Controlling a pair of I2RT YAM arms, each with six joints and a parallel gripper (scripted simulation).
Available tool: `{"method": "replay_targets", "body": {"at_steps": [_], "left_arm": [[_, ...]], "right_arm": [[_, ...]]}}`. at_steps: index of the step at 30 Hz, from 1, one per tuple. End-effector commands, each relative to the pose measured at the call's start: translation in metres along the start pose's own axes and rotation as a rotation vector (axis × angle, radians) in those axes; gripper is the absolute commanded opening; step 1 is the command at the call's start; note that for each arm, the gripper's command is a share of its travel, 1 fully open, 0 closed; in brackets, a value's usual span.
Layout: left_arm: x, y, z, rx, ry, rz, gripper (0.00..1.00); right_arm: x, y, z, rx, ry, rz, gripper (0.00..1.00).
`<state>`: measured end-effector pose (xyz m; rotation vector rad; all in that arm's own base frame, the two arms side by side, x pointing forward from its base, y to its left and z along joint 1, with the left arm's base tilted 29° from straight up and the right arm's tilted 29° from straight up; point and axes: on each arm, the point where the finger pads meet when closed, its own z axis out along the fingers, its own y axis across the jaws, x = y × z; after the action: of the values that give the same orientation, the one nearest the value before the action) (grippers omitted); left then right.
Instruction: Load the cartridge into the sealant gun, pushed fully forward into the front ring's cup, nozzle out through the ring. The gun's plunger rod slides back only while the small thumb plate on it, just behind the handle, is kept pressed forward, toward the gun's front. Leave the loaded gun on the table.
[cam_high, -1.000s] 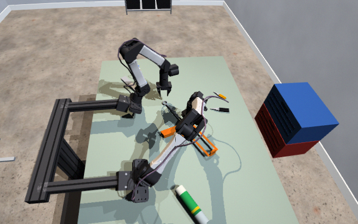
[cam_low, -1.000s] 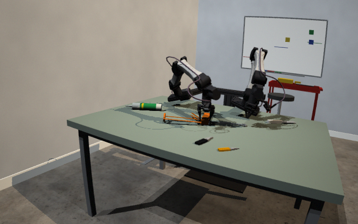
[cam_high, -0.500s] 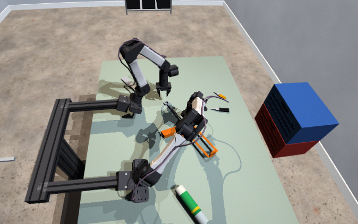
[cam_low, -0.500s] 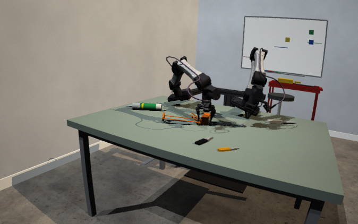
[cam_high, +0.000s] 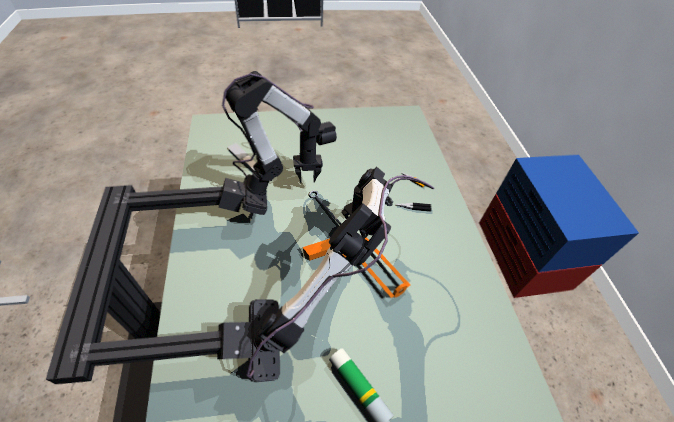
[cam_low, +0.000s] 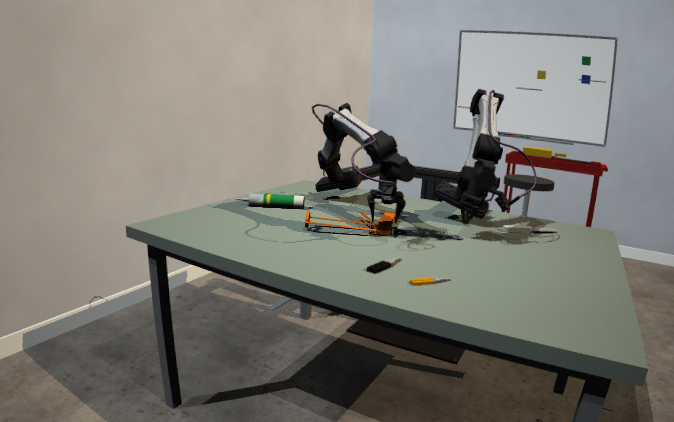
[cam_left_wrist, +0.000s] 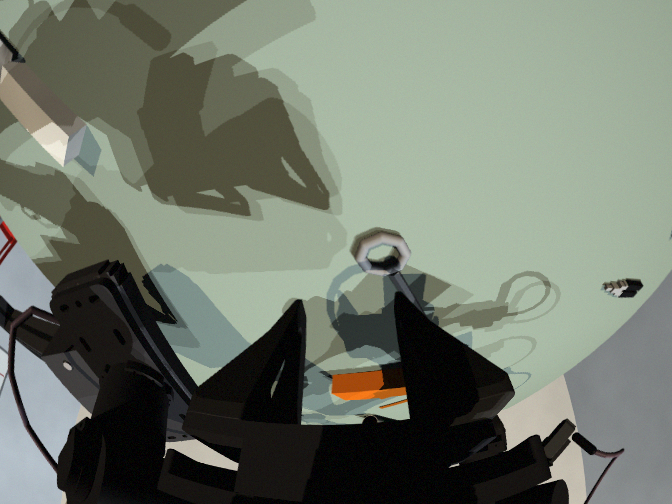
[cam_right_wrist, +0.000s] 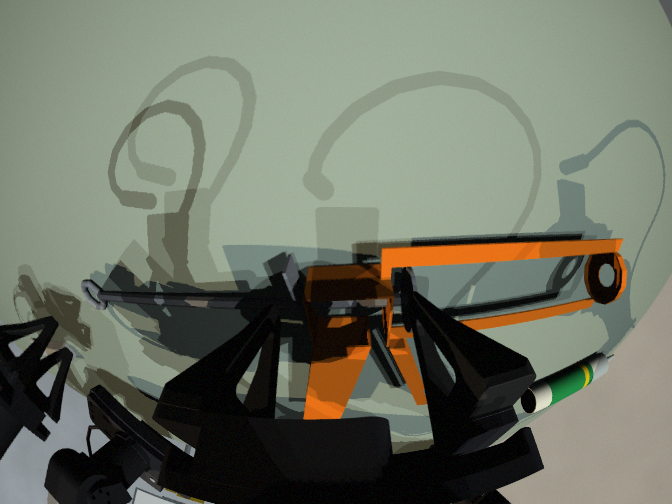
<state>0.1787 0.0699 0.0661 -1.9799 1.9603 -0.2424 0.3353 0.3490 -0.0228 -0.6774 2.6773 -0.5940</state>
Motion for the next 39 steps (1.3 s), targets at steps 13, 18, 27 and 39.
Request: {"method": "replay_targets", "body": {"at_steps": [13,18,27,39], "left_arm": [[-0.002,-0.007,-0.004,0.023,-0.010,0.005,0.51],[-0.002,-0.007,-0.004,0.023,-0.010,0.005,0.51],[-0.002,-0.007,-0.004,0.023,-0.010,0.005,0.51],[-0.002,-0.007,-0.004,0.023,-0.010,0.005,0.51]], "right_arm": [[-0.005,-0.012,-0.012,-0.008,-0.018,0.018,0.77],[0.004,-0.007,0.006,0.012,0.020,-0.001,0.77],[-0.002,-0.005,0.001,0.007,0.009,0.005,0.99],[-0.001,-0.007,0.000,-0.019,0.038,0.059,0.99]]}}
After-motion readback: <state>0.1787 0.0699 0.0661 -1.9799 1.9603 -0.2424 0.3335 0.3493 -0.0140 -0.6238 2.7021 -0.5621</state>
